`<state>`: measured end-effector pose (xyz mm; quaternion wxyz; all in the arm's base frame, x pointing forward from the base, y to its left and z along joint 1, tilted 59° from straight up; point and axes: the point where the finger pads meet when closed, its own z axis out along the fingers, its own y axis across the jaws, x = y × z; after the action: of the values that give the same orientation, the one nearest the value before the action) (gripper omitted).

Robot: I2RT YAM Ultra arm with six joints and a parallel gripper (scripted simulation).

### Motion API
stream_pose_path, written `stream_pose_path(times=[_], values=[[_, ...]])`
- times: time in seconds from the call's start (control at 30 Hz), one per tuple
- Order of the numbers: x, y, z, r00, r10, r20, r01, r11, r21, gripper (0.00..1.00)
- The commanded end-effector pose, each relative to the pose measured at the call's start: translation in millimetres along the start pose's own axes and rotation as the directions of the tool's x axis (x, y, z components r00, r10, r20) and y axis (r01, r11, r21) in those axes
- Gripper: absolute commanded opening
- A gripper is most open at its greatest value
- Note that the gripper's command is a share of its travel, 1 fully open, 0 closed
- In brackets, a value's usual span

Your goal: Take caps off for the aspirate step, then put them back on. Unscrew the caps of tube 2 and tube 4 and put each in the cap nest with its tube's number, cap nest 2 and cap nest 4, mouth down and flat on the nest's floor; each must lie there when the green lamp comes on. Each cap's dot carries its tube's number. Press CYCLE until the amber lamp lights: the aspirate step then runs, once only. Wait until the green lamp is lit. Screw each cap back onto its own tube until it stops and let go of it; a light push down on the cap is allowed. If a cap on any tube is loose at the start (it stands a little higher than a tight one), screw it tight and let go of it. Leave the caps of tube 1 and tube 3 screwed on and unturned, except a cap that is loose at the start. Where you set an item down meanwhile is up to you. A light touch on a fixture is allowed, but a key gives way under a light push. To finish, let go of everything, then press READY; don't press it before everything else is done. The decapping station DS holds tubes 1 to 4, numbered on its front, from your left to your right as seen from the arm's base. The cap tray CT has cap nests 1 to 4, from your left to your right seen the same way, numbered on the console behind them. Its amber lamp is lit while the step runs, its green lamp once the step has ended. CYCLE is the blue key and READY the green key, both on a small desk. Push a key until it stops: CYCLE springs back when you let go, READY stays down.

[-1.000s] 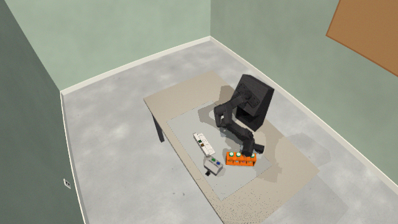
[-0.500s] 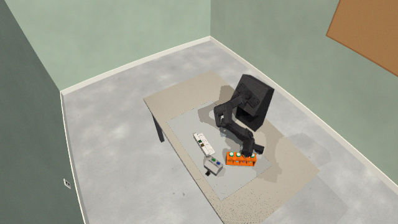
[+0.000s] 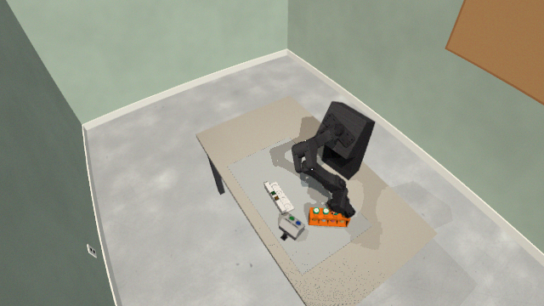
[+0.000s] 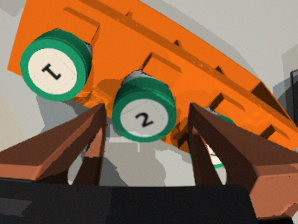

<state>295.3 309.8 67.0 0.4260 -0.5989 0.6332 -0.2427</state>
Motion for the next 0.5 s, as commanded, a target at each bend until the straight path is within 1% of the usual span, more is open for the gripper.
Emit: stream_pose_path(times=[0.0, 0.03, 0.07, 0.13, 0.17, 0.23, 0.27, 0.3, 0.33, 0.37, 0.47], values=[[-4.1, 0.9, -3.5, 0.982, 0.189, 0.012, -0.189, 0.982, -0.002, 0.49], [-4.1, 0.9, -3.5, 0.982, 0.189, 0.012, -0.189, 0.982, -0.002, 0.49], [-4.1, 0.9, -4.0, 0.963, 0.27, 0.012, -0.27, 0.963, -0.003, 0.49], [-4.3, 1.0, -4.6, 0.906, 0.422, 0.011, -0.422, 0.907, -0.005, 0.49], [-4.6, 1.1, -4.6, 0.905, 0.426, 0.011, -0.426, 0.905, -0.005, 0.49], [-4.9, 1.3, -4.6, 0.832, 0.555, 0.01, -0.555, 0.832, -0.007, 0.49], [-5.1, 1.4, -4.6, 0.821, 0.57, 0.01, -0.57, 0.822, -0.007, 0.49], [-5.2, 1.5, -4.6, 0.771, 0.637, 0.009, -0.637, 0.771, -0.008, 0.49], [-5.4, 1.5, -4.6, 0.771, 0.637, 0.009, -0.637, 0.771, -0.008, 0.49], [-5.4, 1.5, -4.6, 0.716, 0.699, 0.009, -0.698, 0.716, -0.008, 0.49], [-5.6, 1.6, -4.9, 0.711, 0.703, 0.009, -0.703, 0.711, -0.009, 0.49]])
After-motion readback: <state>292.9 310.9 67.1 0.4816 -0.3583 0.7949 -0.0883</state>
